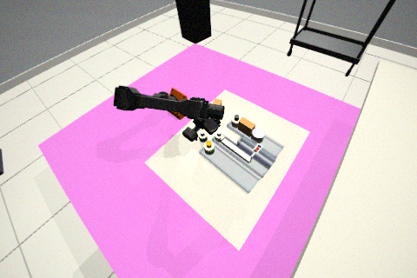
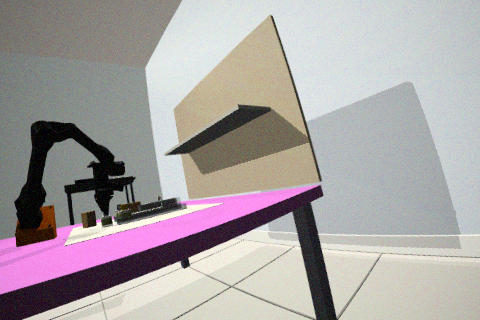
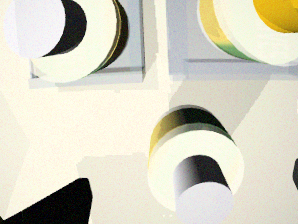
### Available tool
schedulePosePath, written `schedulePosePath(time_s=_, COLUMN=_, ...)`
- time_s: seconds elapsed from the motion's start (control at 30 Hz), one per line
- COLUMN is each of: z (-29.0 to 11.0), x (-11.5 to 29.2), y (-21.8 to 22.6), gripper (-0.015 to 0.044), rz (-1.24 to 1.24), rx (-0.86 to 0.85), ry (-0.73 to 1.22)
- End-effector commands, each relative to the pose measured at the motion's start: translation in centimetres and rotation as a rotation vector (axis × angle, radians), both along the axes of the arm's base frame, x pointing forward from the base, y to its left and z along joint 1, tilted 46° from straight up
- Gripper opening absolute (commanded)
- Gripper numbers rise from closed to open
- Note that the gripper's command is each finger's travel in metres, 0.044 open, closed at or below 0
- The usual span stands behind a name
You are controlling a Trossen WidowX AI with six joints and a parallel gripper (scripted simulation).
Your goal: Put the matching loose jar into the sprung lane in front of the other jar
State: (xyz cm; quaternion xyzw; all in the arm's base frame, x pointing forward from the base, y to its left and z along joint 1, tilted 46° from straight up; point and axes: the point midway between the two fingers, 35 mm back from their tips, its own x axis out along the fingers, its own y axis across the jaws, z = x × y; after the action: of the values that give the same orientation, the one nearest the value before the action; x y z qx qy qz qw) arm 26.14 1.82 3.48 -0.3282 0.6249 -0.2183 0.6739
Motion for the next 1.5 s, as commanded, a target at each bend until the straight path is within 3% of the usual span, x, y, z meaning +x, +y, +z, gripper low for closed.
schedulePosePath(time_s=0.0, z=-0.5, x=0.1, y=-0.5, gripper=0.044, rz=0.006, rx=-0.006, ry=0.005)
schedulePosePath(time_s=0.33, z=-1.4, x=0.2, y=-1.5, gripper=0.044, rz=0.006, rx=-0.007, ry=0.005)
schedulePosePath(time_s=0.67, z=-1.4, x=0.2, y=-1.5, gripper=0.0177, rz=0.006, rx=-0.007, ry=0.005)
schedulePosePath(time_s=0.87, z=-1.4, x=0.2, y=-1.5, gripper=0.0138, rz=0.006, rx=-0.007, ry=0.005)
schedulePosePath(time_s=1.03, z=-1.7, x=-0.3, y=-1.1, gripper=0.0006, rz=0.007, rx=-0.007, ry=0.004)
schedulePosePath(time_s=1.47, z=2.6, x=-0.9, y=3.1, gripper=0.0, rz=0.008, rx=0.001, ry=0.007)
